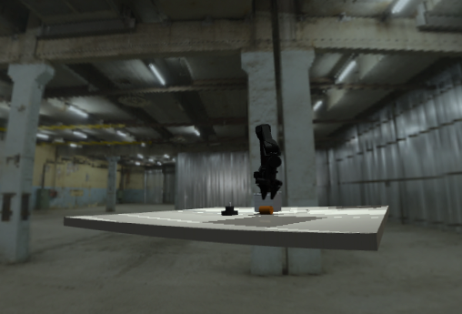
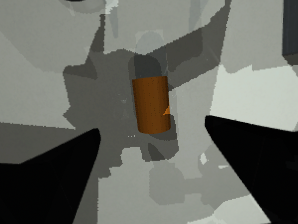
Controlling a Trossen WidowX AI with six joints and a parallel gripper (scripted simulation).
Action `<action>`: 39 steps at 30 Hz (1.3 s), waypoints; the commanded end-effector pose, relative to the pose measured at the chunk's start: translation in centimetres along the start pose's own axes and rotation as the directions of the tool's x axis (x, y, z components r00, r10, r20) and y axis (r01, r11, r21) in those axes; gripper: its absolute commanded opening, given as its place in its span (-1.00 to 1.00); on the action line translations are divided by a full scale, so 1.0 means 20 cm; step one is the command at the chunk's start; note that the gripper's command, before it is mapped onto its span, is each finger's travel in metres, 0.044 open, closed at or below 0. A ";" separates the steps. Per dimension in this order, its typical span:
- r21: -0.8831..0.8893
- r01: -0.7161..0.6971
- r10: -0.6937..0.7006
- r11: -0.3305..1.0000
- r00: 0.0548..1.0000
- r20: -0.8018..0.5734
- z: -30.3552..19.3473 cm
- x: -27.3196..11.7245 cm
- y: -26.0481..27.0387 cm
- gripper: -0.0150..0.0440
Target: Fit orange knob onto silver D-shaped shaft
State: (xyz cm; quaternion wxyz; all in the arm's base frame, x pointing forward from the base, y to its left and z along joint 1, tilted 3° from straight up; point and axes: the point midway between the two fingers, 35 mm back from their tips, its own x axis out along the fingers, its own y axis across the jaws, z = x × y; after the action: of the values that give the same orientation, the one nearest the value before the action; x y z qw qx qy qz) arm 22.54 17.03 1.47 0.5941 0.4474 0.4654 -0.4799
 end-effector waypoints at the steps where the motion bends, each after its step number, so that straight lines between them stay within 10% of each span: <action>1: 0.003 0.013 -0.013 1.000 1.000 0.014 0.00 0.08 -0.02 1.00; 33: 0.003 0.013 -0.013 1.000 1.000 0.014 -0.04 0.30 -0.02 1.00; 39: 0.003 0.013 -0.013 1.000 1.000 0.014 -0.04 0.30 -0.02 0.47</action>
State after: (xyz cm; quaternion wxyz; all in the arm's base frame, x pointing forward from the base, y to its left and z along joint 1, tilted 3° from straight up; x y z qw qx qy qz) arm 22.70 16.82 -4.53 0.5914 0.4428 0.4640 -0.4887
